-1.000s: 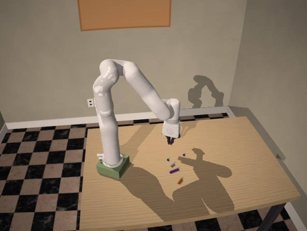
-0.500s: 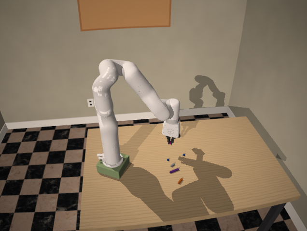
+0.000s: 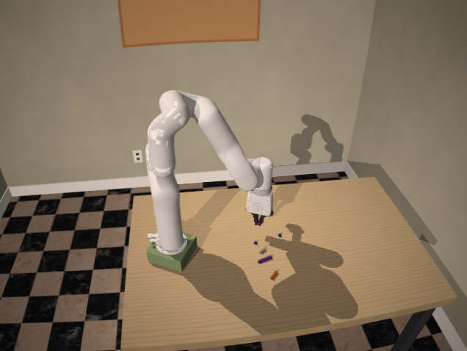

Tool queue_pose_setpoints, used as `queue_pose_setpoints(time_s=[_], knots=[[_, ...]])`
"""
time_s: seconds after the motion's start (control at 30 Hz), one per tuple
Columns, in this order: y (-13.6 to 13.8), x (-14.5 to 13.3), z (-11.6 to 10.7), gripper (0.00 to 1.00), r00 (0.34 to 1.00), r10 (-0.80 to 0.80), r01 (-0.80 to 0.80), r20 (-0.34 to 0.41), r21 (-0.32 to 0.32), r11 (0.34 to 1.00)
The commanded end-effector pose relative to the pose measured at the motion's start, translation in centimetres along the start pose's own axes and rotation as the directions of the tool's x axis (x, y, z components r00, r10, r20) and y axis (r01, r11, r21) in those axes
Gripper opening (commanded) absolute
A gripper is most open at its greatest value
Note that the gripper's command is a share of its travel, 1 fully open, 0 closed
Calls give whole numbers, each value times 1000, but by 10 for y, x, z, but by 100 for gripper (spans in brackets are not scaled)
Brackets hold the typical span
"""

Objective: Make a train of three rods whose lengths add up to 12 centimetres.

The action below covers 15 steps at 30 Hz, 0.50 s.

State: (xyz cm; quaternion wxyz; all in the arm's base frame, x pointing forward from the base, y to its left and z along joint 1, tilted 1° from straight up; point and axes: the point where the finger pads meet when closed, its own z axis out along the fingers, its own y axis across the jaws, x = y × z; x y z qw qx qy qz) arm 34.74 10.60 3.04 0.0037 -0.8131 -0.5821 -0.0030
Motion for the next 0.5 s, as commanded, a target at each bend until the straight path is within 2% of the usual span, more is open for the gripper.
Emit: queue_pose_setpoints(time_s=[0.0,0.23,0.47], knots=[[2,1,15,4,1000,0,0,-2,-3,1000],[2,1,42,4,1000,0,0,-2,-3,1000],[2,1,51,4,1000,0,0,-2,-3,1000]])
